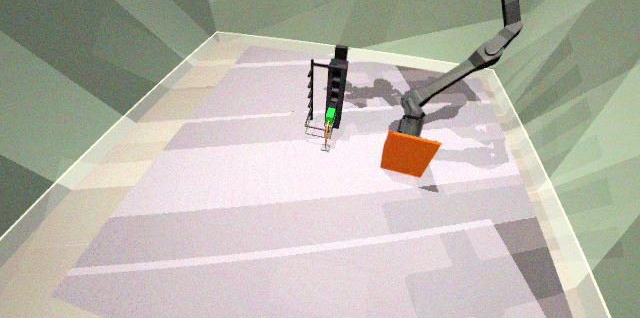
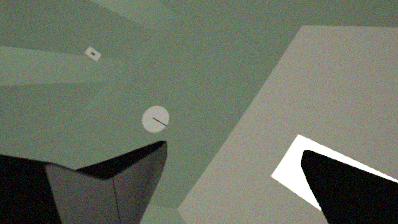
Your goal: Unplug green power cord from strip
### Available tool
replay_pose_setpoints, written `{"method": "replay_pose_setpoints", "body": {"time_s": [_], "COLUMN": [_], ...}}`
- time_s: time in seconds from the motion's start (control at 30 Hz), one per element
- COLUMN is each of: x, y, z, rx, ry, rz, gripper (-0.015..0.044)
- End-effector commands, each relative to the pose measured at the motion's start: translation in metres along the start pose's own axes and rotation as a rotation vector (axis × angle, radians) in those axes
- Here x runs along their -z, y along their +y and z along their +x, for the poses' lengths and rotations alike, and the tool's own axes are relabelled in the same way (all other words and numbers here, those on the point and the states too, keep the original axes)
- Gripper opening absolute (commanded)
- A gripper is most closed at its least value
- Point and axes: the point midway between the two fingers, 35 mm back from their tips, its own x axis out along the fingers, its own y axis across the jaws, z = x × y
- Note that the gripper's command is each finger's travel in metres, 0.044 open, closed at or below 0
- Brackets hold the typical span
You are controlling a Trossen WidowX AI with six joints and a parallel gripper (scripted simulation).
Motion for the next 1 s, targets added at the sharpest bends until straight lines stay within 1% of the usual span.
{"method": "replay_pose_setpoints", "body": {"time_s": [0.0,0.1,0.27,0.43,0.6,0.77,0.97], "x": [0.0,0.0,-0.01,-0.035,-0.075,-0.126,-0.198], "y": [0.001,0.018,0.076,0.132,0.178,0.211,0.236], "z": [0.0,0.006,0.033,0.066,0.101,0.134,0.168], "rx": [-0.001,-0.017,-0.084,-0.176,-0.292,-0.437,-0.649], "ry": [-0.001,-0.012,-0.064,-0.137,-0.221,-0.313,-0.42], "rz": [0.005,0.081,0.354,0.629,0.876,1.09,1.288], "gripper": [0.0374,0.0295,0.0164,0.016,0.016,0.016,0.016]}}
